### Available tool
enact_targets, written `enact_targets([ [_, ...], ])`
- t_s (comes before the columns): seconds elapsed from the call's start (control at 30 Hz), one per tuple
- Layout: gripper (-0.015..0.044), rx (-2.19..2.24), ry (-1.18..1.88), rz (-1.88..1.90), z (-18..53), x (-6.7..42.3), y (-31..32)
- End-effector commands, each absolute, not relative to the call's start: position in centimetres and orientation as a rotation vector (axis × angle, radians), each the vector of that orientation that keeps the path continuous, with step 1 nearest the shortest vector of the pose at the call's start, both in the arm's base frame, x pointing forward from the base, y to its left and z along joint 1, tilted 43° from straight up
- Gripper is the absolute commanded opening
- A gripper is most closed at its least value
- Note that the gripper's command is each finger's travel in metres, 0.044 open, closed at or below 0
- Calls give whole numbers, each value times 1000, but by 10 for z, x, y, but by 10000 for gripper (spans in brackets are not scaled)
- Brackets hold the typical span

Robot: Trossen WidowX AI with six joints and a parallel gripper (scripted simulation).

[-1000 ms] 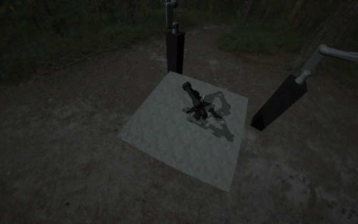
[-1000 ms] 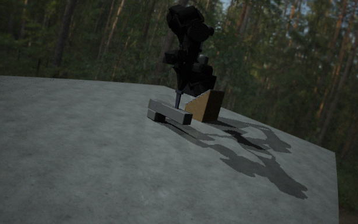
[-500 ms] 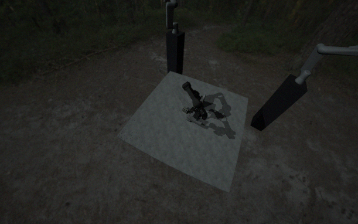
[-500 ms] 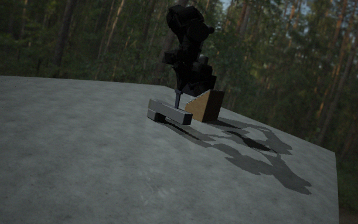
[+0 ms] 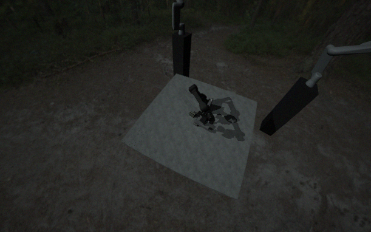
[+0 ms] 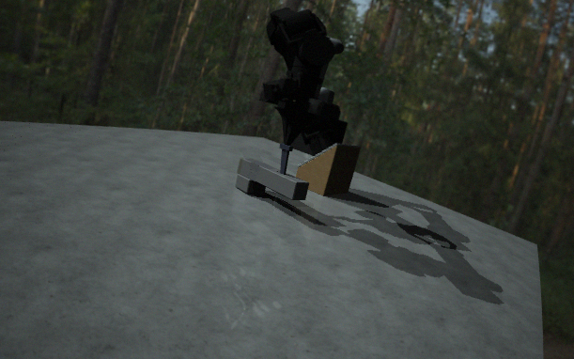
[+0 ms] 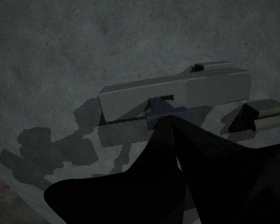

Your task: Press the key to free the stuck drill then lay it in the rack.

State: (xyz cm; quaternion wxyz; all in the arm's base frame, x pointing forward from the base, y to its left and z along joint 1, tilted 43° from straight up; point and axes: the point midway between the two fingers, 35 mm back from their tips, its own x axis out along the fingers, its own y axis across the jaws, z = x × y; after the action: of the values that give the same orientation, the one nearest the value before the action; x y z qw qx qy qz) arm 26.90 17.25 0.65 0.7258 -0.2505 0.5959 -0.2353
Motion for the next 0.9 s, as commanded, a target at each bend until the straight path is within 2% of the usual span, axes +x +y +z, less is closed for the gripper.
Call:
enact_targets([
  [0.0, 0, -562, 1334, -536, -3, 267, 165],
  [0.87, 0, -562, 1334, -536, -11, 265, 159],
])
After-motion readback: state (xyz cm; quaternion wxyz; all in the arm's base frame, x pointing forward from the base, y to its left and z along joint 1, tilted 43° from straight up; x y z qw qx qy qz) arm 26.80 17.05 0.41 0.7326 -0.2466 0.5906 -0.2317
